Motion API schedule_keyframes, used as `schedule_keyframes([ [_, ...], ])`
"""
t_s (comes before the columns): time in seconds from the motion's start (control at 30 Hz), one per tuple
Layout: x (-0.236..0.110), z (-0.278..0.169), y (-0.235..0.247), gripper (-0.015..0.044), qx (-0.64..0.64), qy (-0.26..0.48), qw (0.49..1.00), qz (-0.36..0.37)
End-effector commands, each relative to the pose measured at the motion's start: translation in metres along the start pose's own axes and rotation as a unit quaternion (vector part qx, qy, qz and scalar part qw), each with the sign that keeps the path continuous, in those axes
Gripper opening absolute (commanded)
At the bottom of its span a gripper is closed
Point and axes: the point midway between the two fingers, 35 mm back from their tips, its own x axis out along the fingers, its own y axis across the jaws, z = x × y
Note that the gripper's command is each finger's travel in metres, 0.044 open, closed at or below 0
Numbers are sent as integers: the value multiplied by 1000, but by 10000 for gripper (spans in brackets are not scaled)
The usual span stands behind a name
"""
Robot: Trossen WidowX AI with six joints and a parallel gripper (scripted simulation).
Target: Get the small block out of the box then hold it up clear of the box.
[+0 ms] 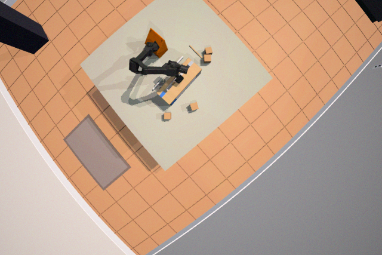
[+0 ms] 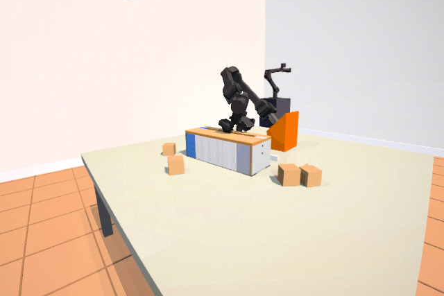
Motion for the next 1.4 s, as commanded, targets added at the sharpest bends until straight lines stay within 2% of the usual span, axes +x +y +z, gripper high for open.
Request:
schedule_keyframes([
  [0.0, 3, -7, 0, 400, 3, 2, 1000, 0],
  [0.57, 10, -29, 0, 400, 3, 3, 1000, 0],
  [0.97, 6, -17, 4, 400, 3, 2, 1000, 0],
  [1.37, 10, -29, 3, 400, 3, 3, 1000, 0],
])
